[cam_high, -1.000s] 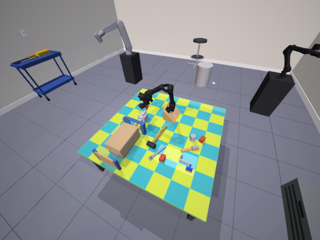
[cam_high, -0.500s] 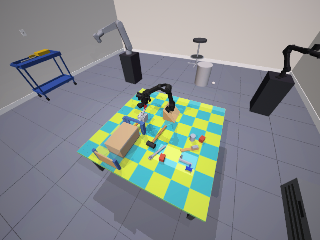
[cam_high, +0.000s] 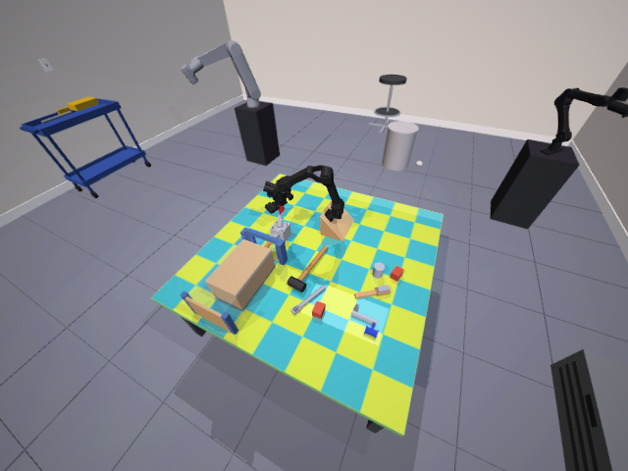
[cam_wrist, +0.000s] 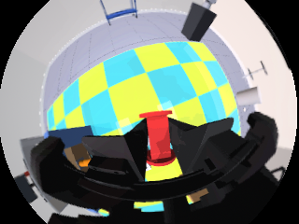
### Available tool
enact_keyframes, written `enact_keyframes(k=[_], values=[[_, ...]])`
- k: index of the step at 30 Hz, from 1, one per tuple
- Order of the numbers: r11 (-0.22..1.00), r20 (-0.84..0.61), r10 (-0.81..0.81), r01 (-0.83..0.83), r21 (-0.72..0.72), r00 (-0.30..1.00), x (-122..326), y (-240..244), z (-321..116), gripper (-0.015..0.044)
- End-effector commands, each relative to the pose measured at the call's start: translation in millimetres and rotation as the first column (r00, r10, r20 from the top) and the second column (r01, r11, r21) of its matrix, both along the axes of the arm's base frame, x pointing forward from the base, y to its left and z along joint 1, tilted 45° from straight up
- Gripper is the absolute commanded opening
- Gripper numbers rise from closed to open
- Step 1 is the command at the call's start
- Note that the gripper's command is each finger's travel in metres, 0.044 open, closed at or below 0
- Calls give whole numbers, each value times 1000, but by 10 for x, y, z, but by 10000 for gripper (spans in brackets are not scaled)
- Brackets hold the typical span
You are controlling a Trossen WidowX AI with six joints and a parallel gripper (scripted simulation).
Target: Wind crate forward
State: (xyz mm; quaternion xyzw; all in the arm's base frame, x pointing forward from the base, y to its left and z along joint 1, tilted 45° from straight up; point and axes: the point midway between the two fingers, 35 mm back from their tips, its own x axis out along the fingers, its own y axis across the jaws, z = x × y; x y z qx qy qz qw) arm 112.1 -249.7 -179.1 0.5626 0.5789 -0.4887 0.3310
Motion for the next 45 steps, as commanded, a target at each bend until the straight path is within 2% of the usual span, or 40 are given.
enact_keyframes(k=[1, 45], values=[[1000, 34, -2, 2, -19, 999, 159, -94, -71, 0], [1000, 38, -2, 2, -20, 999, 537, -251, -229, 0]])
